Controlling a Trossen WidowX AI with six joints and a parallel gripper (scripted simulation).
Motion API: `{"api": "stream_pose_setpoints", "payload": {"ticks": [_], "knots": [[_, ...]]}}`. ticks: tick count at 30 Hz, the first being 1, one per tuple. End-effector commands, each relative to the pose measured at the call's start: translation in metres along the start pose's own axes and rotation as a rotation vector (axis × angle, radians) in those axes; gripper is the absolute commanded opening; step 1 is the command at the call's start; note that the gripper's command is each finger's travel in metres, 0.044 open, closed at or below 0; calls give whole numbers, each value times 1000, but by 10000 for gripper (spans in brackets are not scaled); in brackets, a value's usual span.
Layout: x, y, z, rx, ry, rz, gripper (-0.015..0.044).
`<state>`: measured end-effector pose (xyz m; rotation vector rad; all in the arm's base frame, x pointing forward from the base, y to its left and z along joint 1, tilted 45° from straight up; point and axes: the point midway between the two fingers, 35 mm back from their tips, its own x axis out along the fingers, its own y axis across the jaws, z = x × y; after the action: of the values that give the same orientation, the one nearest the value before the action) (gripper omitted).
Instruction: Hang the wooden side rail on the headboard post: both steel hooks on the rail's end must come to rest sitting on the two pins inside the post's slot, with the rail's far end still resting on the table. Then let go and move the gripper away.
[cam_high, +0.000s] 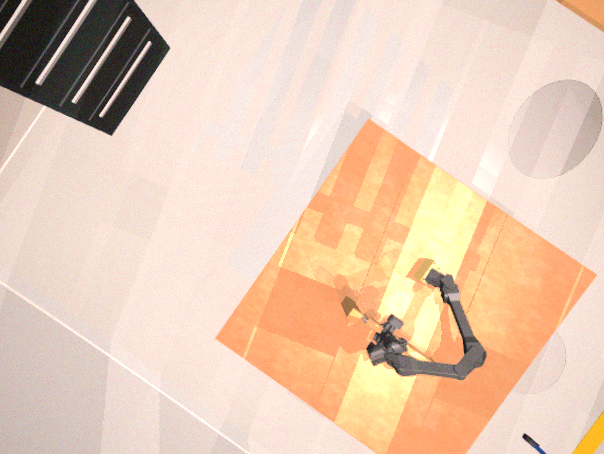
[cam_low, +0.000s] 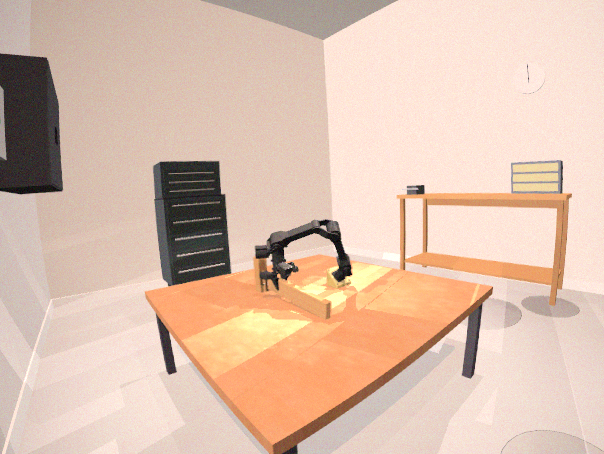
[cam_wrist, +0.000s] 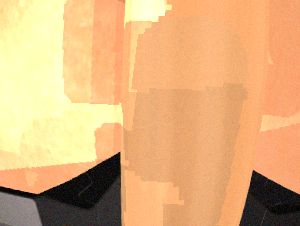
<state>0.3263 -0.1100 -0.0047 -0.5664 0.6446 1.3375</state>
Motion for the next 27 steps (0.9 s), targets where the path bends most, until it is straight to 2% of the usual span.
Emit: {"api": "stream_pose_setpoints", "payload": {"ticks": [1, 27], "knots": [[-5, -1, -3, -1, 8, -10, 0], [-3, 0, -6, -1, 8, -10, 0]]}}
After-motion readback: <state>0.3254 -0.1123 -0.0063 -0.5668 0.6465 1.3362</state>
